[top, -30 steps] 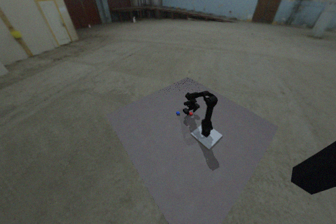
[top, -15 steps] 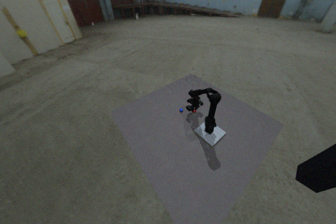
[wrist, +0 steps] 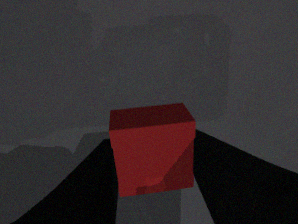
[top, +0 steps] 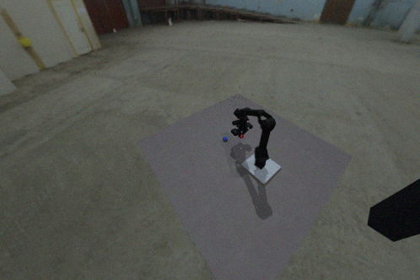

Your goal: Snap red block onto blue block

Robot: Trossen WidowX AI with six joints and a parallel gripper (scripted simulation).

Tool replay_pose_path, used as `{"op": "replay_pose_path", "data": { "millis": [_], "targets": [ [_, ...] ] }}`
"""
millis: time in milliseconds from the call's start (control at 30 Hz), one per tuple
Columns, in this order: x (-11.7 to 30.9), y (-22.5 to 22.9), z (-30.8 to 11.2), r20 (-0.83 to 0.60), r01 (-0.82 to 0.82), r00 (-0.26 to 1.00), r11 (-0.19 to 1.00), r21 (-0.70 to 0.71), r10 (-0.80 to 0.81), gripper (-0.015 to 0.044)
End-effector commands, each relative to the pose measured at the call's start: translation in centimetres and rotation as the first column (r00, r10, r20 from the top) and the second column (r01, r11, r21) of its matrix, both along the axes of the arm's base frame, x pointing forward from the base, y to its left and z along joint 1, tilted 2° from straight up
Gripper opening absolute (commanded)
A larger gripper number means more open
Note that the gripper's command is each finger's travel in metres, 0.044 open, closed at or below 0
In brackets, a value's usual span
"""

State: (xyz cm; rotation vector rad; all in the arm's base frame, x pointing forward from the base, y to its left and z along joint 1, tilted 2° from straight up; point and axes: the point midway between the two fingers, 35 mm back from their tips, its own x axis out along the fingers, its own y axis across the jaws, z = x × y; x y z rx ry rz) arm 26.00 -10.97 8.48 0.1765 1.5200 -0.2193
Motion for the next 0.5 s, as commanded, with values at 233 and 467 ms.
{"op": "replay_pose_path", "data": {
  "millis": [233, 467],
  "targets": [
    [0.2, 0.1, 5.1, 0.009, 0.002, 1.000, 1.000, -0.004, -0.002, 0.0000],
    [-0.1, 0.4, 7.7, 0.009, 0.002, 1.000, 1.000, -0.003, -0.002, 0.0000]
  ]
}}
